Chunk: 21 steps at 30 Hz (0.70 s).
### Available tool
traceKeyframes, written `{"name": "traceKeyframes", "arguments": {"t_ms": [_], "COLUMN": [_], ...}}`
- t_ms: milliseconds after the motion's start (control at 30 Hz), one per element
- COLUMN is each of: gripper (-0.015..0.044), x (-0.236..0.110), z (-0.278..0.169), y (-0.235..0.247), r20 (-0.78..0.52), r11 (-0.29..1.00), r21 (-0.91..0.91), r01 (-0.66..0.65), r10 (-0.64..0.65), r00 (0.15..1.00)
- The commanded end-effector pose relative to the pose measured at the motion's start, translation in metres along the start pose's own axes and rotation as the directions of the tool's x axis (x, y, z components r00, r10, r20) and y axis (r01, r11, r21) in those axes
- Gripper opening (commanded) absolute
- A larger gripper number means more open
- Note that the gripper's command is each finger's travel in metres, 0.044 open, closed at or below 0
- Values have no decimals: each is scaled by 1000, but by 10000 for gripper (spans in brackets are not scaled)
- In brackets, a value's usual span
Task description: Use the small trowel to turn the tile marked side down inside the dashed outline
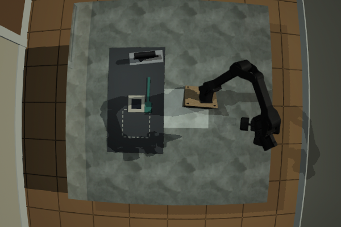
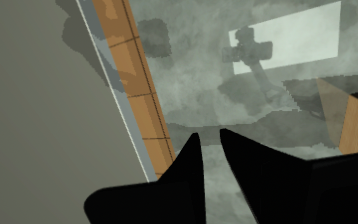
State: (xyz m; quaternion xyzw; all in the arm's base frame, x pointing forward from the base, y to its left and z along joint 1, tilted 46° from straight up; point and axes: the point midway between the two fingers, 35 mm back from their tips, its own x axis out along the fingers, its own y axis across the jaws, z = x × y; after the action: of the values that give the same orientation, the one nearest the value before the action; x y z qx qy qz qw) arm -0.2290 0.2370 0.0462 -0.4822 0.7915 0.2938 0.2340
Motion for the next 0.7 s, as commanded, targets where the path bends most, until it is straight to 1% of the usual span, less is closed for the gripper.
{"name": "traceKeyframes", "arguments": {"t_ms": [0, 600, 667], "gripper": [100, 100, 48], "x": [0, 0, 0], "z": [0, 0, 0], "y": [0, 0, 0], "r20": [0, 0, 0], "r11": [1000, 1000, 1000], "r21": [0, 0, 0], "r01": [0, 0, 0], "r10": [0, 0, 0], "r00": [1000, 1000, 1000]}}
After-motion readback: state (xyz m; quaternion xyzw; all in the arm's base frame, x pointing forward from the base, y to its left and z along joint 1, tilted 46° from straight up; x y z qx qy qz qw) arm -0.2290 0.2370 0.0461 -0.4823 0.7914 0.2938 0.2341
